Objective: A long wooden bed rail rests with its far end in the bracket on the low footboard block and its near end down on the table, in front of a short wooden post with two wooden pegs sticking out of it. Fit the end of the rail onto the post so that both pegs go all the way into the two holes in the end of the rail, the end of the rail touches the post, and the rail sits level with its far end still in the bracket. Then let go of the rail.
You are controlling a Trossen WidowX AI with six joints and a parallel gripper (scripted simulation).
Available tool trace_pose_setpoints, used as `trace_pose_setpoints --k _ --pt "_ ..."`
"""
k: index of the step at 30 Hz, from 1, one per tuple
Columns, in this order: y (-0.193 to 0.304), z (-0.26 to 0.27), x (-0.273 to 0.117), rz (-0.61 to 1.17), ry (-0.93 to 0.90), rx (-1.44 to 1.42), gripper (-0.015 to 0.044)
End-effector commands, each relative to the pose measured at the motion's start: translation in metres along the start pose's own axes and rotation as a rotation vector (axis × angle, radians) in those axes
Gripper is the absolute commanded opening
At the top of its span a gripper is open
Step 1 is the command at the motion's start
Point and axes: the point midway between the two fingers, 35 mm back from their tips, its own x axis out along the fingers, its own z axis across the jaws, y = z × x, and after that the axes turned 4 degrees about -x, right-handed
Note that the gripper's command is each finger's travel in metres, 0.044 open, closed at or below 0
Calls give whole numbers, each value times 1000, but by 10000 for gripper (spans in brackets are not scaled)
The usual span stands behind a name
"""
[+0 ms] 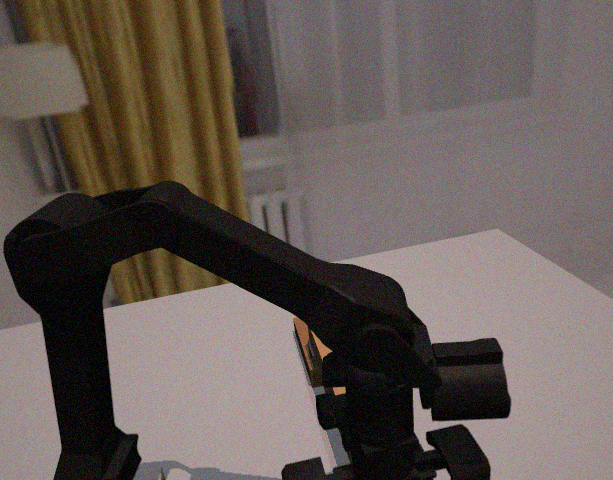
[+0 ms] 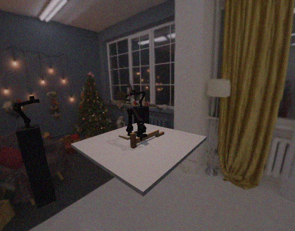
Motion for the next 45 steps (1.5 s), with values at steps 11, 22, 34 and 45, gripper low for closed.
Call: trace_pose_setpoints --k 11,22,34,45 --pt "4 -1 -1 13 4 2 0" --pt "4 -1 -2 13 4 2 0" --pt "4 -1 -3 13 4 2 0" --pt "4 -1 -4 13 4 2 0"
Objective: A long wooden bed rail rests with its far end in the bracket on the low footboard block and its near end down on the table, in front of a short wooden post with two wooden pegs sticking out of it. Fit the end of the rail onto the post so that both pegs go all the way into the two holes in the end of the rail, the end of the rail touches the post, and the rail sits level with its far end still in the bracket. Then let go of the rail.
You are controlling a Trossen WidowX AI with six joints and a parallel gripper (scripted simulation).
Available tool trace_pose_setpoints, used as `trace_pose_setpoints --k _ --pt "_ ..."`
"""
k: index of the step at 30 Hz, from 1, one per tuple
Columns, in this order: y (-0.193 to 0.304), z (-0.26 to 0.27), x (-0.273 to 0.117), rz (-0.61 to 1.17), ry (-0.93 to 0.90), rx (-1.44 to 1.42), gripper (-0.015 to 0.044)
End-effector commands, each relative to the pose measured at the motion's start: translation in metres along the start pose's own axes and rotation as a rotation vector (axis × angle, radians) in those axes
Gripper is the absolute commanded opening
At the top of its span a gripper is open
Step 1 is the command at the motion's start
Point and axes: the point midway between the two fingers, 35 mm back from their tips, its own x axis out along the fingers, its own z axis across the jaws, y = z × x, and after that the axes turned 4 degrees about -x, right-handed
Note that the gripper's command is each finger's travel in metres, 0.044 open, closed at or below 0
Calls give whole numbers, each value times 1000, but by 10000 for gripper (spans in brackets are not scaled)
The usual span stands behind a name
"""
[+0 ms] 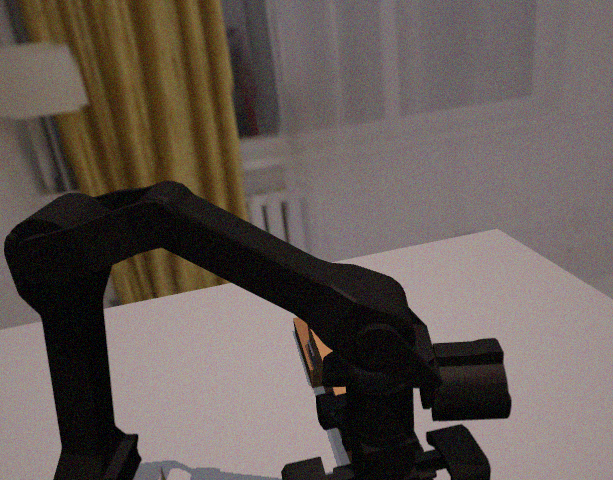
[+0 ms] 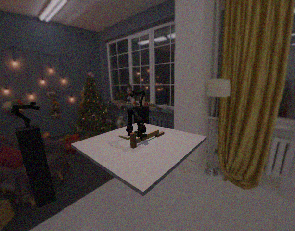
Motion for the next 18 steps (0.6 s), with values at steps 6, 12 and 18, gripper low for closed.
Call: trace_pose_setpoints --k 6,12,18 --pt "4 -1 -4 13 5 2 0" --pt "4 -1 -4 13 5 2 0" --pt "6 -1 -3 14 5 2 0"
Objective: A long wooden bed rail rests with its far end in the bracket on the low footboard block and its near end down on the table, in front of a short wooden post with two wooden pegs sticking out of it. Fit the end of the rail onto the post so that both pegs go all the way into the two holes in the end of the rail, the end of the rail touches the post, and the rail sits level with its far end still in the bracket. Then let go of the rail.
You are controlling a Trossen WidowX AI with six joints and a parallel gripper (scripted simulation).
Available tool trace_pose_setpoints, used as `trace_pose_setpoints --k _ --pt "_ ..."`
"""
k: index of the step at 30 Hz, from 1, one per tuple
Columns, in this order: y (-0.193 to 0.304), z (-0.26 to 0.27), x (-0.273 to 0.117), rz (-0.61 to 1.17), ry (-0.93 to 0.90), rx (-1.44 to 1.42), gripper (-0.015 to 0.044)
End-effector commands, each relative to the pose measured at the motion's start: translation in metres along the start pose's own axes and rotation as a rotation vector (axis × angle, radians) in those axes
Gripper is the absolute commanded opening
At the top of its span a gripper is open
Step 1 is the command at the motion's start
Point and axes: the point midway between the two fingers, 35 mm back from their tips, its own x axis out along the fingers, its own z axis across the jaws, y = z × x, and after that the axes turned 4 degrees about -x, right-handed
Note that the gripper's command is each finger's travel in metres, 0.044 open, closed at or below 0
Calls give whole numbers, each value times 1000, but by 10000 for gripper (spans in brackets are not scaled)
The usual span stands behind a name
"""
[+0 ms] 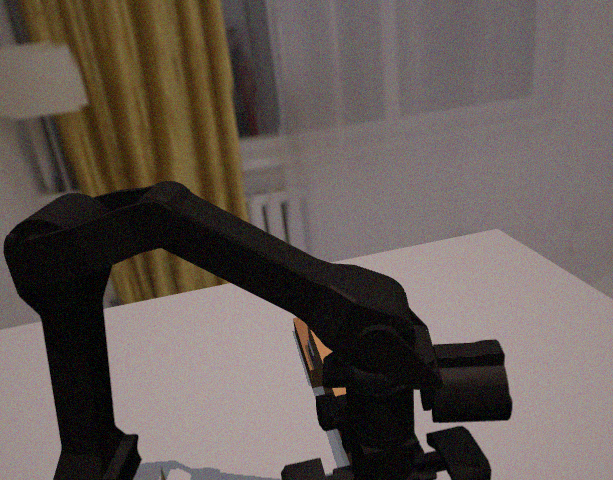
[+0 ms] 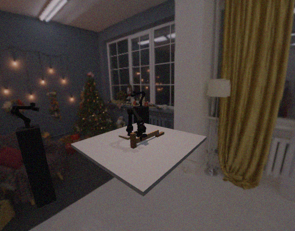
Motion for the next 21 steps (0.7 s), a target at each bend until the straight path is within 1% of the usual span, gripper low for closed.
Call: trace_pose_setpoints --k 1,21 --pt "4 -2 -3 11 8 1 0" --pt "9 -1 -1 12 8 1 0"
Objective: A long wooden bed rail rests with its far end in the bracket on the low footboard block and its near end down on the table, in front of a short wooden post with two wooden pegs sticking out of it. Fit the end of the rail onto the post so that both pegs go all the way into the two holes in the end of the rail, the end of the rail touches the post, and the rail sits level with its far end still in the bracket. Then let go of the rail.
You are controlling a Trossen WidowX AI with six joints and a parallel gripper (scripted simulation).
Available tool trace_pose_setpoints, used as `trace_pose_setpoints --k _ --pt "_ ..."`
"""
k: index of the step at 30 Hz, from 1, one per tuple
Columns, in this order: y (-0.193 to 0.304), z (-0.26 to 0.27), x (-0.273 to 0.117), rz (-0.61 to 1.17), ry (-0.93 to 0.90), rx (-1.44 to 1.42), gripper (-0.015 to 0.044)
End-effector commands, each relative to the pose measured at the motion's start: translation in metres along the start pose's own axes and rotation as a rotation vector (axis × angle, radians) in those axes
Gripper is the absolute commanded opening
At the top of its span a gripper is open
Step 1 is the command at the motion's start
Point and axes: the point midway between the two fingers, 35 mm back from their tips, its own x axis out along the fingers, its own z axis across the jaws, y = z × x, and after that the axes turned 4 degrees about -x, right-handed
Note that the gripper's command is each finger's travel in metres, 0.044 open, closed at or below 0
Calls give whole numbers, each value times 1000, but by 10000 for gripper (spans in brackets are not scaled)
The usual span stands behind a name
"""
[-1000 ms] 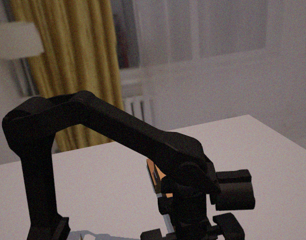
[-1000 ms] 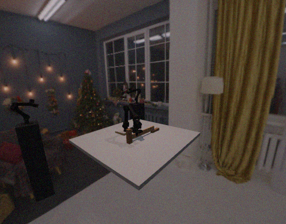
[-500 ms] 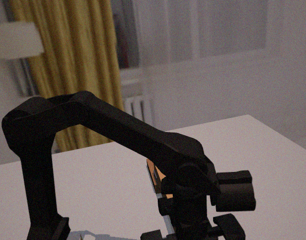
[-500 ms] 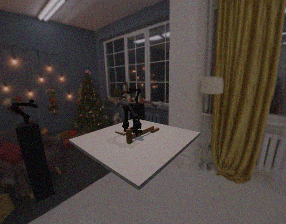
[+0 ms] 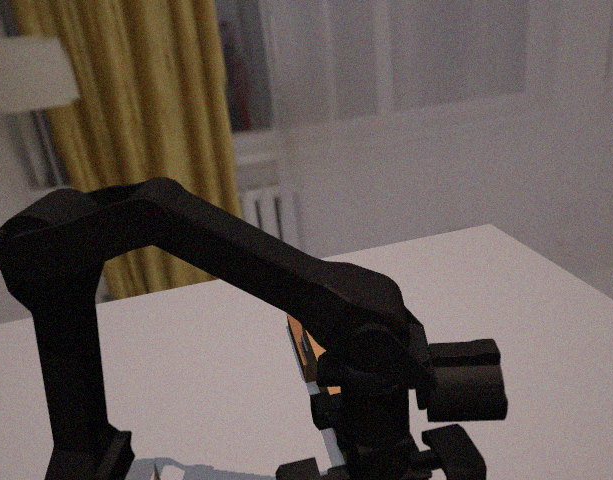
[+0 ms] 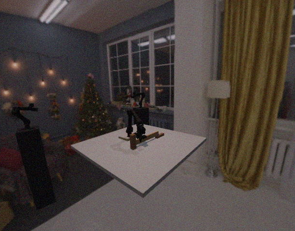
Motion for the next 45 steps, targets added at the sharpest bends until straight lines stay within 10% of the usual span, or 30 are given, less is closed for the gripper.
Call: trace_pose_setpoints --k 1,9,26,45 --pt "3 -2 -2 9 5 0 0" --pt "6 -2 -1 9 5 0 0" --pt "3 0 0 1 -1 1 440" --pt "-28 -2 -29 6 5 0 440"
